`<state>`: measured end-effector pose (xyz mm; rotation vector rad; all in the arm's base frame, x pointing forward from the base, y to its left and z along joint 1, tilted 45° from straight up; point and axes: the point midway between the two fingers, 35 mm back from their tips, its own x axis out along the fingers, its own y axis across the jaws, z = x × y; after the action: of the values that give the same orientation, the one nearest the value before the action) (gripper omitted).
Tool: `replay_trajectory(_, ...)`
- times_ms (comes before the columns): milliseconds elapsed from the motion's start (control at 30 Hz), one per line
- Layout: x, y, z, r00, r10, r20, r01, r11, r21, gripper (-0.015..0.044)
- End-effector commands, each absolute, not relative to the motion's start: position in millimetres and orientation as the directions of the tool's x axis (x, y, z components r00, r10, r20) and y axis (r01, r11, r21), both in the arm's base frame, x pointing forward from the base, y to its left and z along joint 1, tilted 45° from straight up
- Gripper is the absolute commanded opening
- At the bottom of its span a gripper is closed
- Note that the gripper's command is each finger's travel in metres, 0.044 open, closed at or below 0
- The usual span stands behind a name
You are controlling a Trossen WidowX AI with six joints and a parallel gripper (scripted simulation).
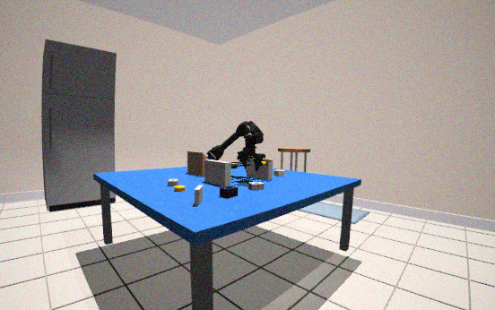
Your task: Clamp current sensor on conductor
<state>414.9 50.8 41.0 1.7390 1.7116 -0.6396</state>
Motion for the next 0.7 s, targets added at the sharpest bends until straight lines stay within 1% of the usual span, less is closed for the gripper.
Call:
replay_trajectory(0,416.2,44.7,48.2,0.114,0.706,-0.699,0.991,-0.03,0.132,0.0)
replay_trajectory(167,415.7,40.6,52.8,0.185,0.705,-0.685,0.98,-0.081,0.181,0.0)
replay_trajectory(667,415.6,40.5,53.0,0.188,0.705,-0.684,0.98,-0.083,0.183,0.0)
